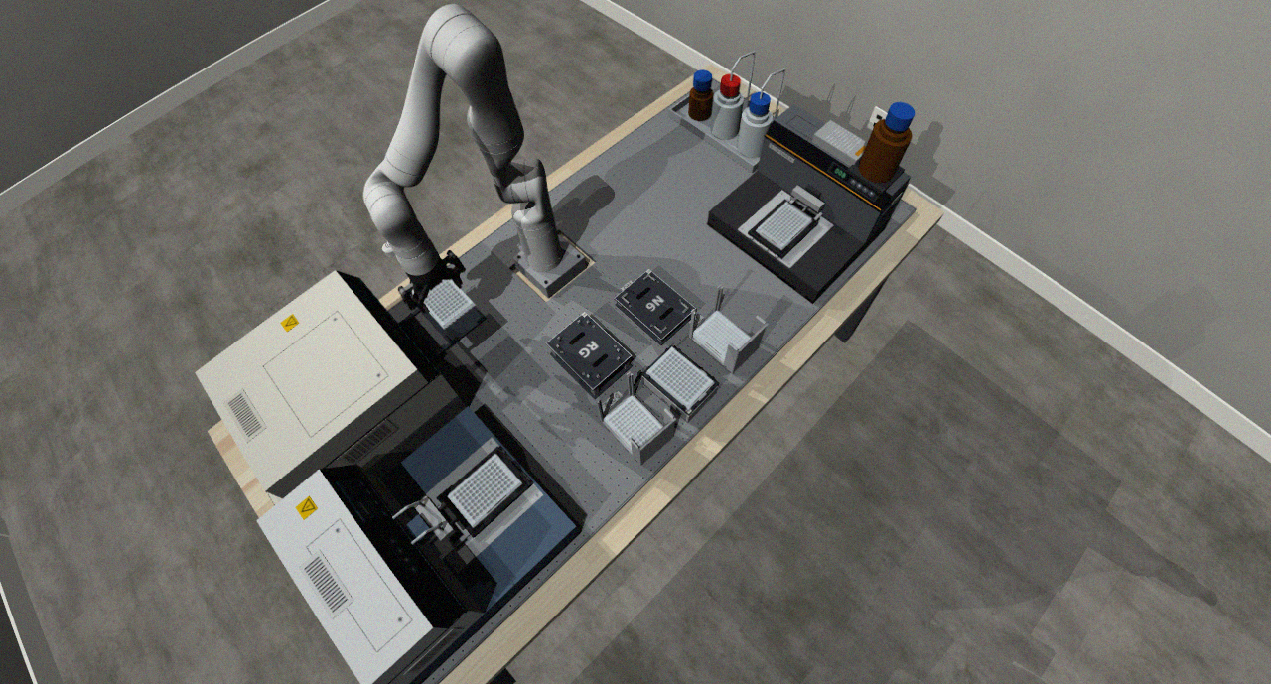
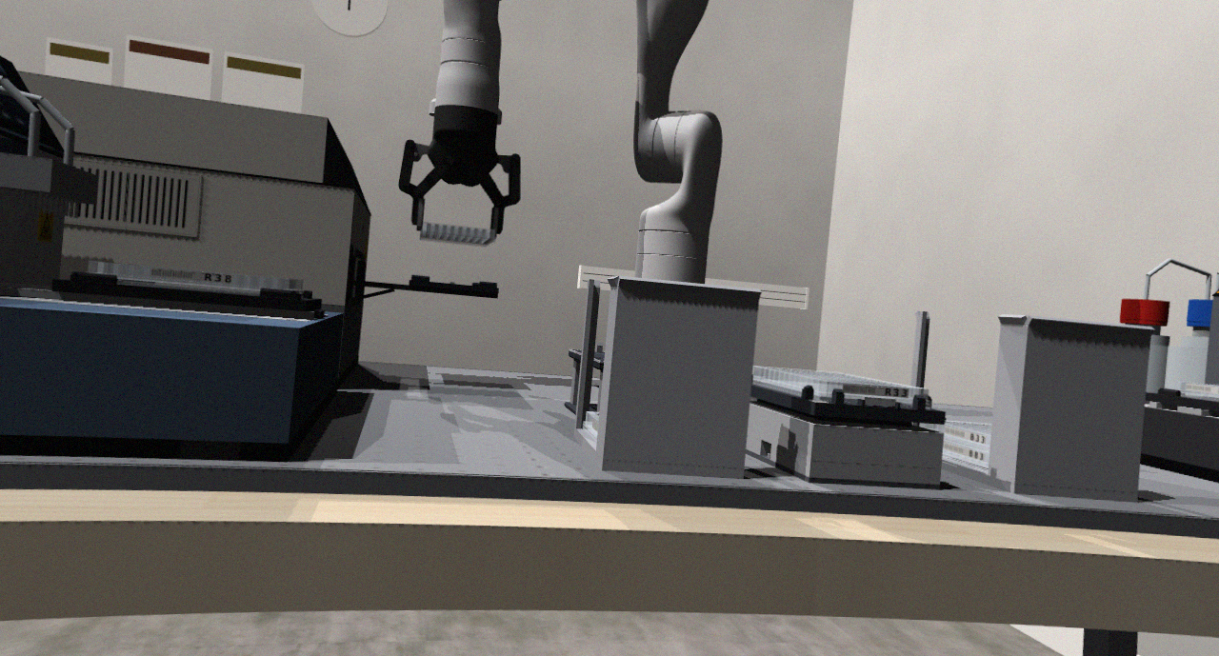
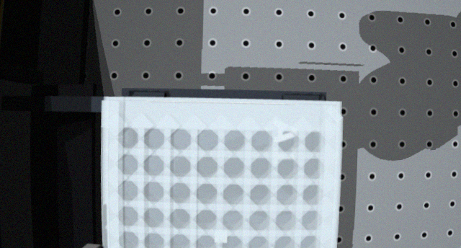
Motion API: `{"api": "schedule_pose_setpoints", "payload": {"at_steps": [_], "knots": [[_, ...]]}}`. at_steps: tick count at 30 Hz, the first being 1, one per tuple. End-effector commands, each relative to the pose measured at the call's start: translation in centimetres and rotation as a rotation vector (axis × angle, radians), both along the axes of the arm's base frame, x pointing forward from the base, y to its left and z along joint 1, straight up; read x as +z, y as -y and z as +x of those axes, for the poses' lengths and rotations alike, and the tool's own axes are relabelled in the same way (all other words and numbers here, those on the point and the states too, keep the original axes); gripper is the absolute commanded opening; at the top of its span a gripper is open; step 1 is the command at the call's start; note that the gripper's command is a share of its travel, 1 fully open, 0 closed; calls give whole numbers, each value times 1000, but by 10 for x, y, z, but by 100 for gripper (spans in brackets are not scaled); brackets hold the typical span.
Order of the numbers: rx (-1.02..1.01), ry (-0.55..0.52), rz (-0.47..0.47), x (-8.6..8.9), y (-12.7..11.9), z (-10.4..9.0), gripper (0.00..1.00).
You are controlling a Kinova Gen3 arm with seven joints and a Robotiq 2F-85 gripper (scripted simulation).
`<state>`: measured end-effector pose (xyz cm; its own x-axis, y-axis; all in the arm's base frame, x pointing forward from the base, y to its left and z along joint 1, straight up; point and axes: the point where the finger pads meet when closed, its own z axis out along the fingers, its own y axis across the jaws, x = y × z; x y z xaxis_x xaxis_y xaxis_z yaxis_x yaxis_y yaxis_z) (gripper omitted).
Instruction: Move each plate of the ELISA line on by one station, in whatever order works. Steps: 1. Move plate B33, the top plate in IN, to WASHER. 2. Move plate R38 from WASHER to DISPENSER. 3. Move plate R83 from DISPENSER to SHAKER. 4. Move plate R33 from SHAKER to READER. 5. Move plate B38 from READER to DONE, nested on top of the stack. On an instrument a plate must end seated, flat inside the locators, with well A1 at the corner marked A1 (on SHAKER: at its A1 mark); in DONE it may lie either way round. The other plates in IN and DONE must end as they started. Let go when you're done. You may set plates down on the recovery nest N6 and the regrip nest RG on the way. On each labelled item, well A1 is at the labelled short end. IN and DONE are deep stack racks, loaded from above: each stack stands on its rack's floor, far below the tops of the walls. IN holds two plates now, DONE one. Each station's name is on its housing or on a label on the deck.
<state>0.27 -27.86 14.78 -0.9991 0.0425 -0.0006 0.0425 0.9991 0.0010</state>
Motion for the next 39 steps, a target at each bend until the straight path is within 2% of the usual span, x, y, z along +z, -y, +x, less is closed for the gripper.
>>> {"api": "schedule_pose_setpoints", "payload": {"at_steps": [1,22,31,39], "knots": [[0,0,-1,6,0,0,94],[0,0,-1,31,0,0,94],[0,0,-1,32,0,0,94],[-5,0,-1,32,-4,26,94]]}}
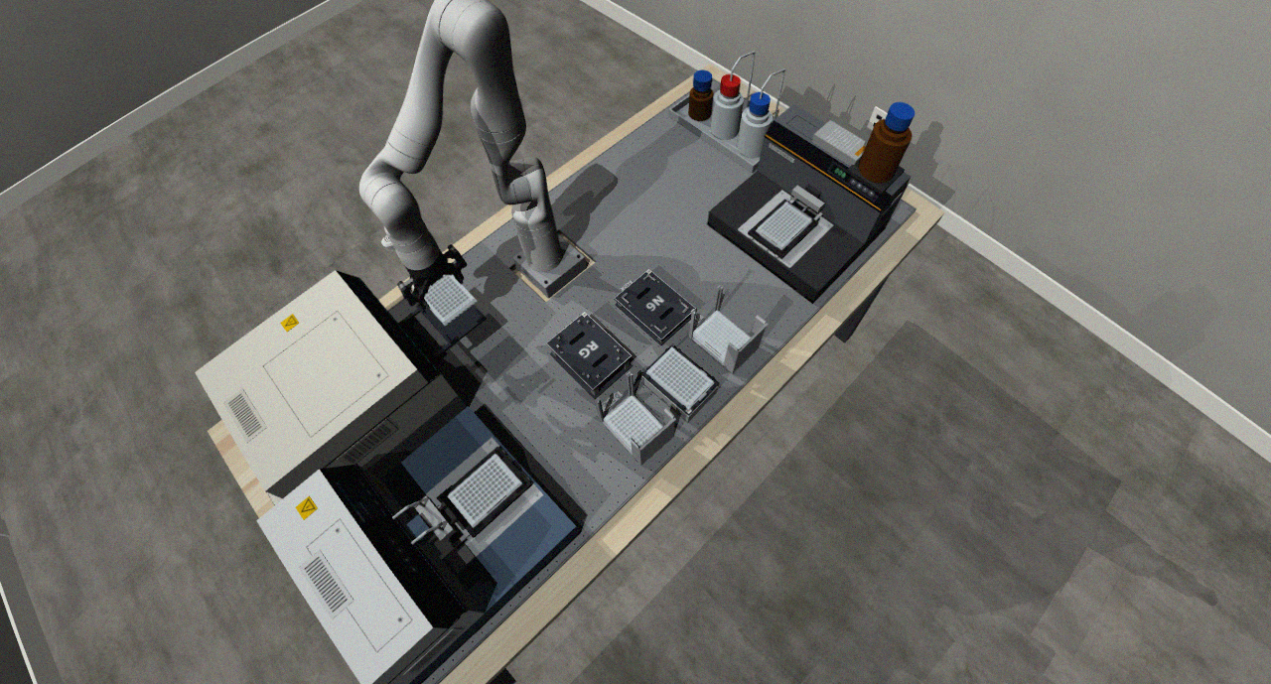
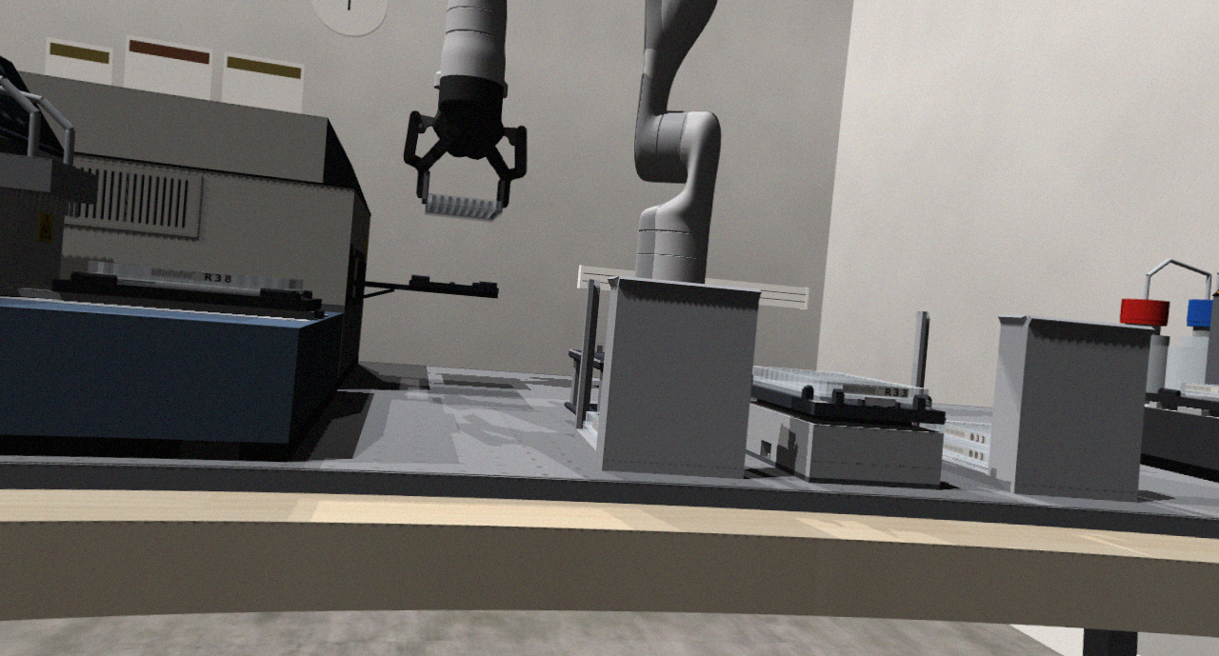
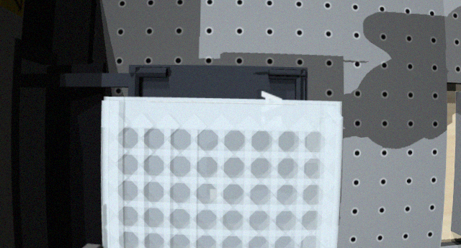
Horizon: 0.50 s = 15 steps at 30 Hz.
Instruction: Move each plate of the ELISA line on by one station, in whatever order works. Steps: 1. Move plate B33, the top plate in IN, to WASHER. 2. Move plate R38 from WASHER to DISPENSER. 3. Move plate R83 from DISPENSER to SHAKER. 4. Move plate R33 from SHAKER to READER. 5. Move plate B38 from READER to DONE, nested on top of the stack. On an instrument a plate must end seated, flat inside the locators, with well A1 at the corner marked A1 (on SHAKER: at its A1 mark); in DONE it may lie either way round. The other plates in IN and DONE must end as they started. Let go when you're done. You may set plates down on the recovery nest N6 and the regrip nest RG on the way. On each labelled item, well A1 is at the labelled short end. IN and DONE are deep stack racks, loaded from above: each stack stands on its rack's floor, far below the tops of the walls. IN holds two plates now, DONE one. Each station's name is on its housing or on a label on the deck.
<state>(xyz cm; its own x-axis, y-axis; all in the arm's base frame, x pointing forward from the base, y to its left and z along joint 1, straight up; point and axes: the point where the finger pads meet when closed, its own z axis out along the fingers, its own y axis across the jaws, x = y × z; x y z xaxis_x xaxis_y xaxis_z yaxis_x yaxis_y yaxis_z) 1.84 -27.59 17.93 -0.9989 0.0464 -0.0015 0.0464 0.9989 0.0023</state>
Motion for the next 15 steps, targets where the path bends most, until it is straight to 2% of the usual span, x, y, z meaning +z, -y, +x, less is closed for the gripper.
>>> {"api": "schedule_pose_setpoints", "payload": {"at_steps": [1,3,15], "knots": [[-1,-1,-2,0,-2,14,94],[-1,-1,-2,0,-2,14,94],[-5,-1,-2,0,-8,52,94]]}}
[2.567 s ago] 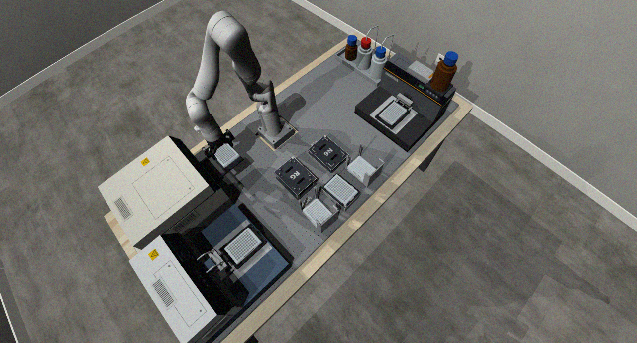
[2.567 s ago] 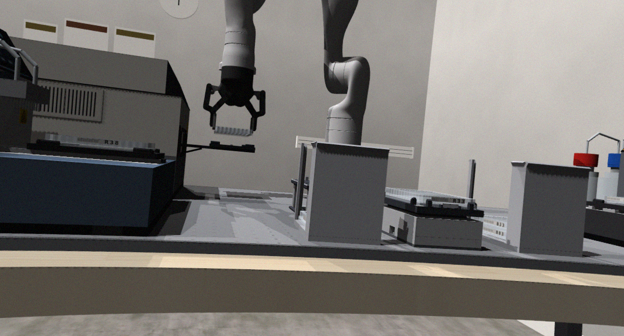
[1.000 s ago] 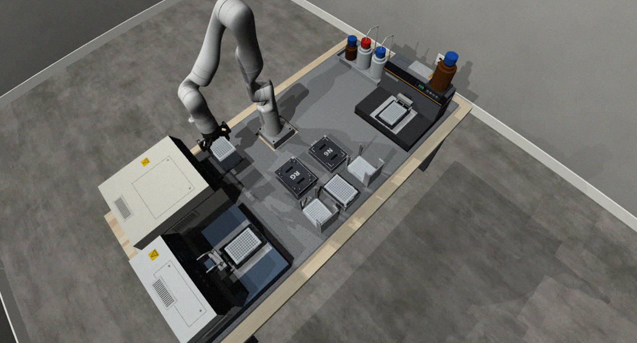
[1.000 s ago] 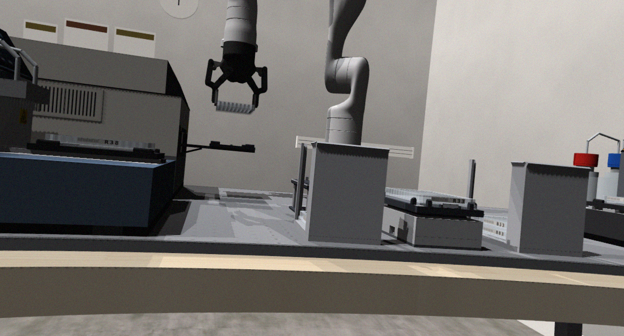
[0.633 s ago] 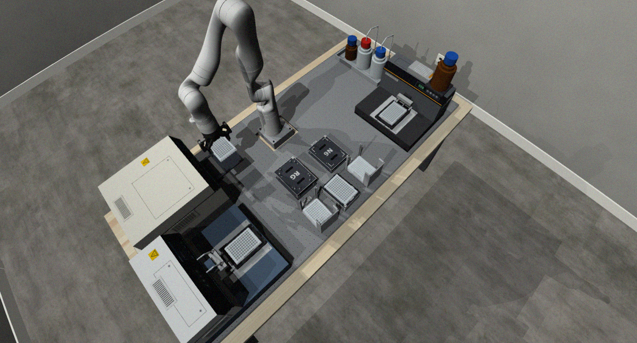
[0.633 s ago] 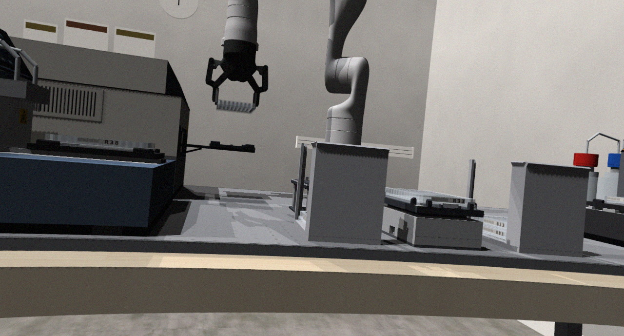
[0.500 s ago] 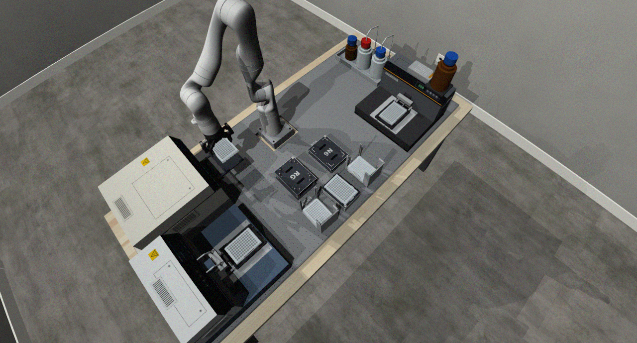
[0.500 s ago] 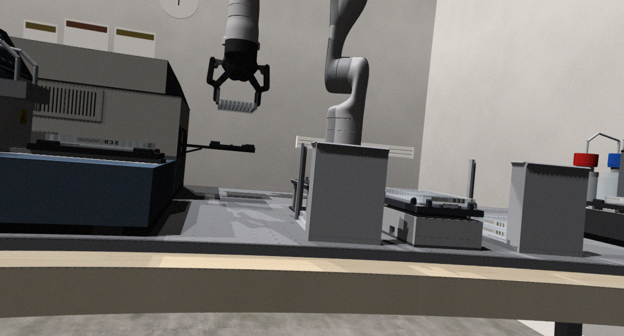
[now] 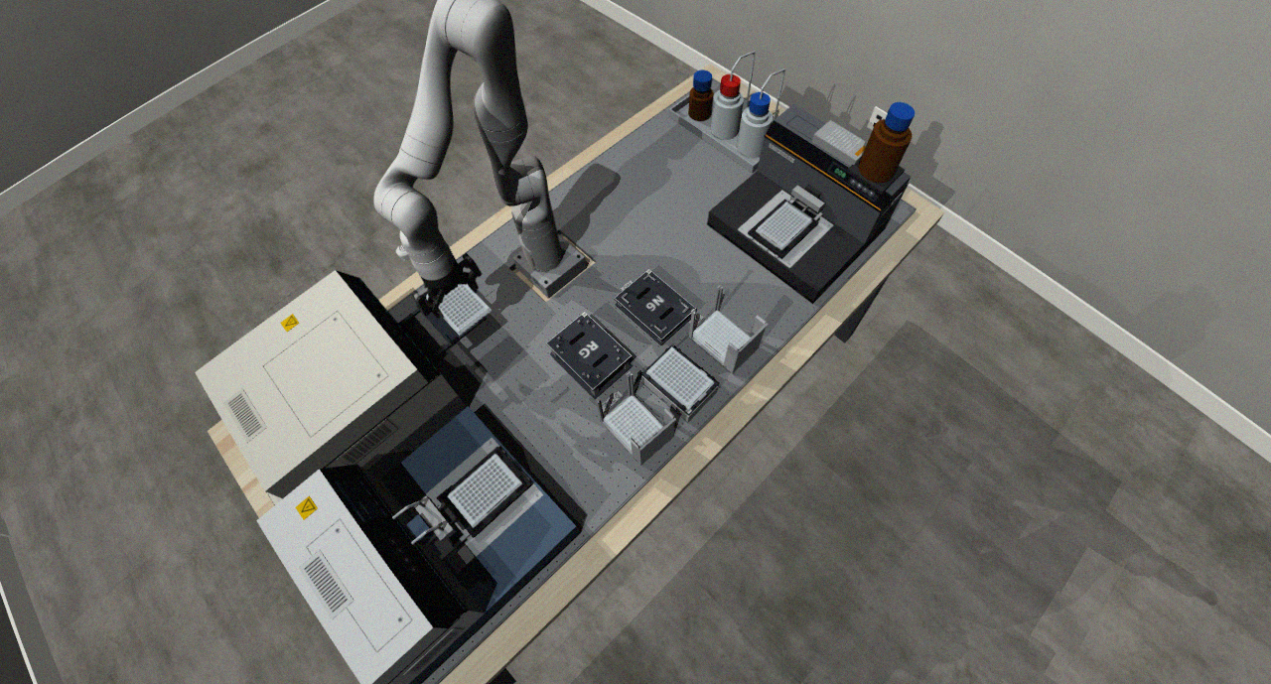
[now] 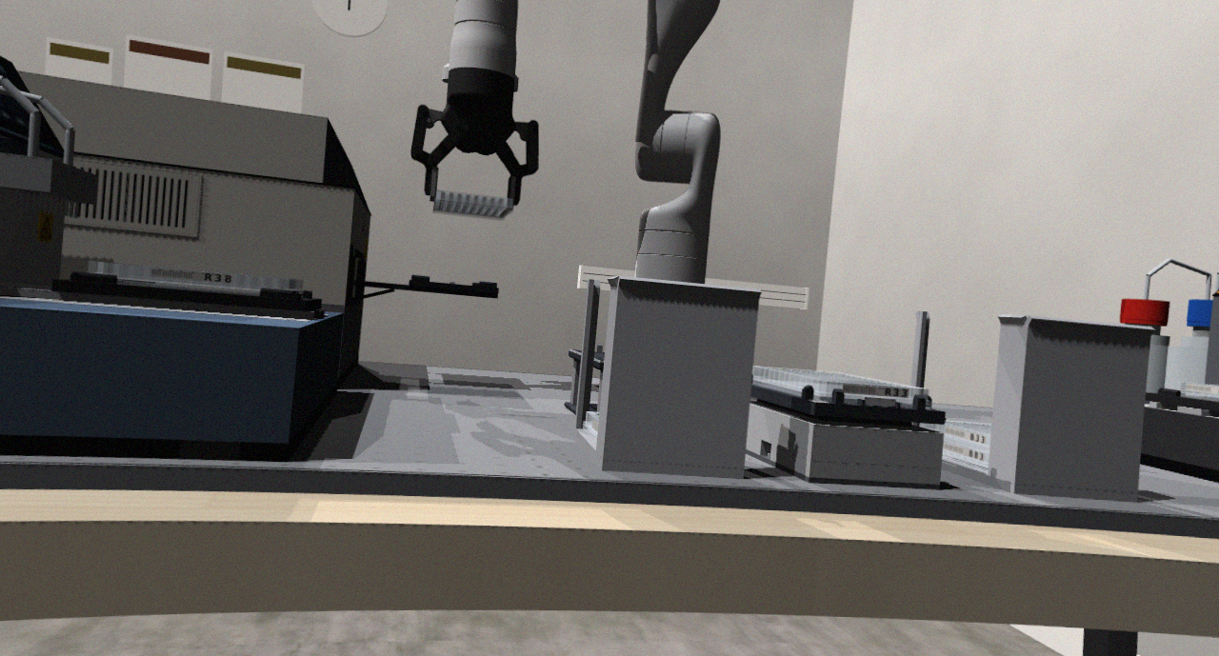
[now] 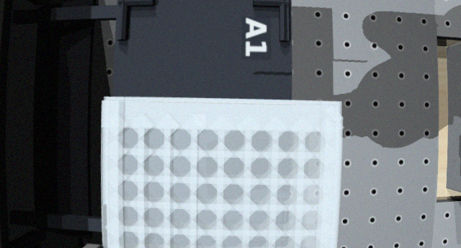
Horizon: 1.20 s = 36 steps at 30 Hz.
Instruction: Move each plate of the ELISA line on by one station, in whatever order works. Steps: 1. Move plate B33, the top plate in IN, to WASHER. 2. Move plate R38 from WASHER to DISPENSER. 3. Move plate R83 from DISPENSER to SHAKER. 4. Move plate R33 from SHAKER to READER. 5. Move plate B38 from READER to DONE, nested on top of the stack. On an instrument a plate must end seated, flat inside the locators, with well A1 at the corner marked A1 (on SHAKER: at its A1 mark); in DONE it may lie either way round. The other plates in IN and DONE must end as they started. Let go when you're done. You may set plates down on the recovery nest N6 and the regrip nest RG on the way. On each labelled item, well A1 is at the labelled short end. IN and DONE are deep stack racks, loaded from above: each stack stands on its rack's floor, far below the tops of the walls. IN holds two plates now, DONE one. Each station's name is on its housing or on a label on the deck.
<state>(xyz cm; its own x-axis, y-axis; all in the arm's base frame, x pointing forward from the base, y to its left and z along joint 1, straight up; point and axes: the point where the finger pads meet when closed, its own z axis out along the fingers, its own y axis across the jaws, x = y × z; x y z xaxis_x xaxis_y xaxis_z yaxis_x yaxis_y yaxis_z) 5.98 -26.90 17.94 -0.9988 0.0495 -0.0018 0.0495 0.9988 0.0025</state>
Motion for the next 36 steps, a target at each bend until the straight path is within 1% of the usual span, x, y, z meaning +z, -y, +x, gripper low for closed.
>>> {"api": "schedule_pose_setpoints", "payload": {"at_steps": [1,3,5,20,22,36], "knots": [[-2,-1,-2,0,-2,14,94],[-2,-1,-2,0,-3,20,94],[-2,-1,-2,0,-3,20,94],[-7,-1,-2,0,-11,68,94],[-7,-1,-2,0,-11,68,94],[-12,-1,-2,0,-18,113,94]]}}
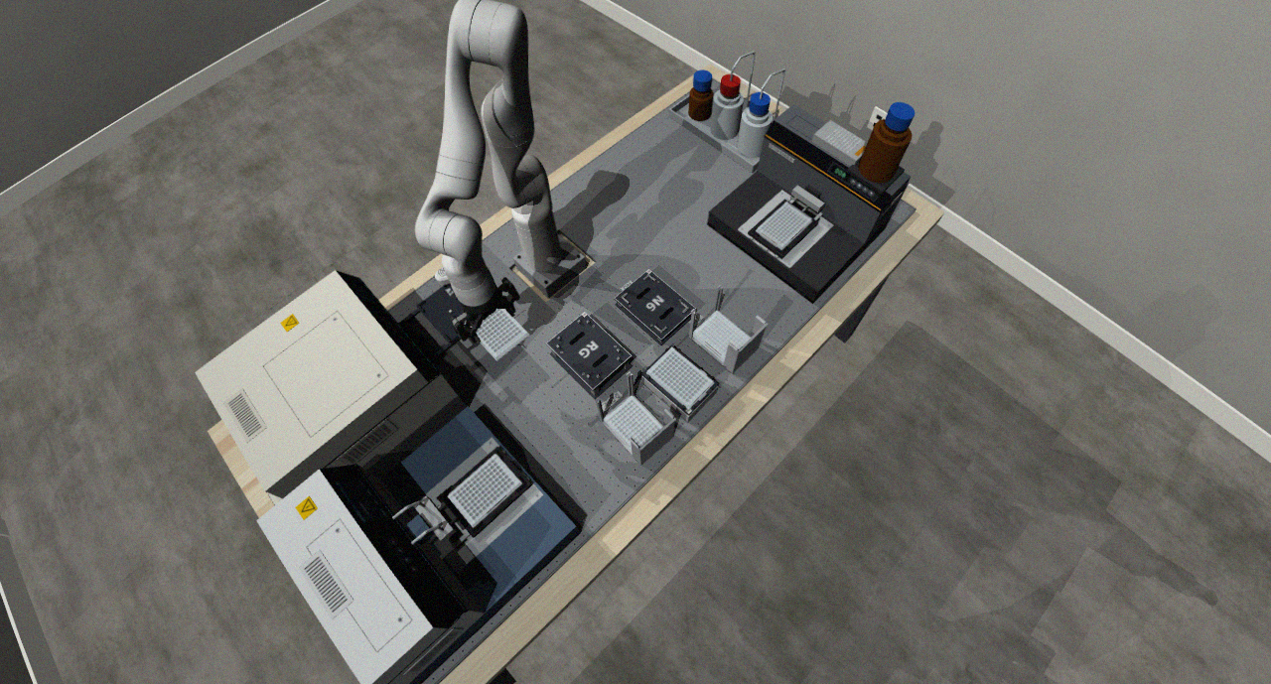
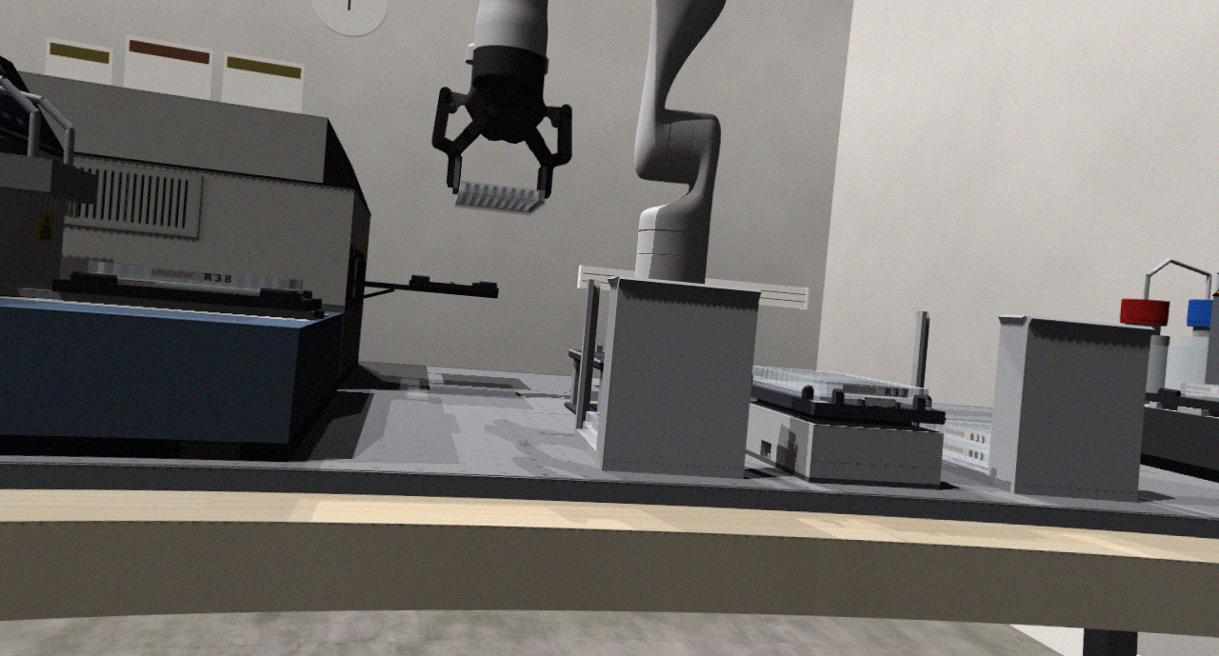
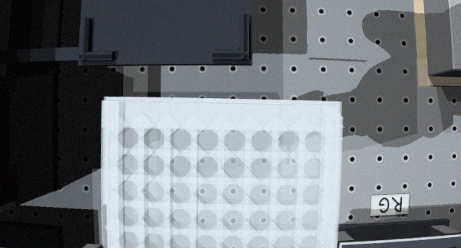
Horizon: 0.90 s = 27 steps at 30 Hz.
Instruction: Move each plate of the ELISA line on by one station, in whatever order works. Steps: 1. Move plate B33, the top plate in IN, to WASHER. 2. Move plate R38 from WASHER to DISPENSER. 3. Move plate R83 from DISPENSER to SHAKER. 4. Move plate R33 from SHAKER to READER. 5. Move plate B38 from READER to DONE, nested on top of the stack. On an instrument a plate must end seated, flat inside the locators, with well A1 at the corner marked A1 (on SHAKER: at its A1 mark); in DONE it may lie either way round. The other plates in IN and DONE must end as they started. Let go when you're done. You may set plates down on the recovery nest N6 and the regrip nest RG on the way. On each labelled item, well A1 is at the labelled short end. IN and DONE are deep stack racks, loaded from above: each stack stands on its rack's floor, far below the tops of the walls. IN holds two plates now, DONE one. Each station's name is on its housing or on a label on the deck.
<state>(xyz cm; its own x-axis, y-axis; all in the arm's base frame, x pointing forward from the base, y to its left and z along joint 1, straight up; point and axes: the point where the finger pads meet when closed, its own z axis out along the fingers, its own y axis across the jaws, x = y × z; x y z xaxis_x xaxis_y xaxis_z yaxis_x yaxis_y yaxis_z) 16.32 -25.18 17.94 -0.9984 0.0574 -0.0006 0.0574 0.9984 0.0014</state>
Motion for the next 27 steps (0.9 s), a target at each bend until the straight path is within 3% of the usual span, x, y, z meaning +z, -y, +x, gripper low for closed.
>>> {"api": "schedule_pose_setpoints", "payload": {"at_steps": [1,27], "knots": [[-4,0,-1,0,-2,12,94],[-8,1,-1,0,-13,83,94]]}}
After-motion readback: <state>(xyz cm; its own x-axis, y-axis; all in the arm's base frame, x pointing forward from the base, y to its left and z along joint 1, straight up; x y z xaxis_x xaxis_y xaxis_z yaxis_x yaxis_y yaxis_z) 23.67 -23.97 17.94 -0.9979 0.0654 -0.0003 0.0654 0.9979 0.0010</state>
